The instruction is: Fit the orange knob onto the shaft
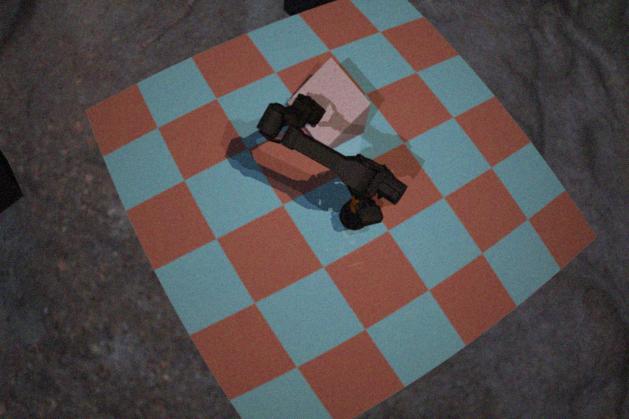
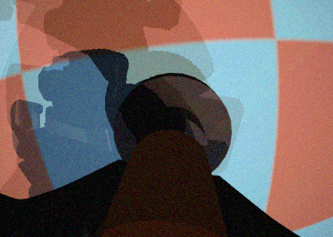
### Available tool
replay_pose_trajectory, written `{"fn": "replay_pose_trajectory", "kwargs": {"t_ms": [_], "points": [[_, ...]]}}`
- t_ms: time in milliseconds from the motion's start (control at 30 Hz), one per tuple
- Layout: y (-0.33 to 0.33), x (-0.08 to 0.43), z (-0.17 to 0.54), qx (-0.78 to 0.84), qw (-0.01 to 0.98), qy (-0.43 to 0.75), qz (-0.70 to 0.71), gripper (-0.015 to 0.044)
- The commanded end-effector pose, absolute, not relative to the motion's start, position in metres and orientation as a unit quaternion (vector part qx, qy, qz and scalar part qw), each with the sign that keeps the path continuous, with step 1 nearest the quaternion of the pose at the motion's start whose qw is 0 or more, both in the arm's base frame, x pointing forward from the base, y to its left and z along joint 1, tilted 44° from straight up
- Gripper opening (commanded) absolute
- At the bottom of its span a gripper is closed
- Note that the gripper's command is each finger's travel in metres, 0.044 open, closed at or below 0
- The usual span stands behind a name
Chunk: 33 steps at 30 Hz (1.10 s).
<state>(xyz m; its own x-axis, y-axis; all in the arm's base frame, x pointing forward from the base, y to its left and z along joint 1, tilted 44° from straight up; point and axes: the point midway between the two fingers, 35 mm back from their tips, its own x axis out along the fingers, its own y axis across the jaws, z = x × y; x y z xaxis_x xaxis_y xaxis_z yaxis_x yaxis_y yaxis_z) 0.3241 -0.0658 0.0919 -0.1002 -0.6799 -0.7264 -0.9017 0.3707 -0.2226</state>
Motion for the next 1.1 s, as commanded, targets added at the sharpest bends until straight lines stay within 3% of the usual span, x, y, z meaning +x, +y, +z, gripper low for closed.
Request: {"fn": "replay_pose_trajectory", "kwargs": {"t_ms": [0,1067], "points": [[-0.0649,0.3238,0.0923,-0.544,0.395,0.727,0.142,0.0],[-0.0705,0.3256,0.0888,-0.549,0.388,0.725,0.151,0.0]]}}
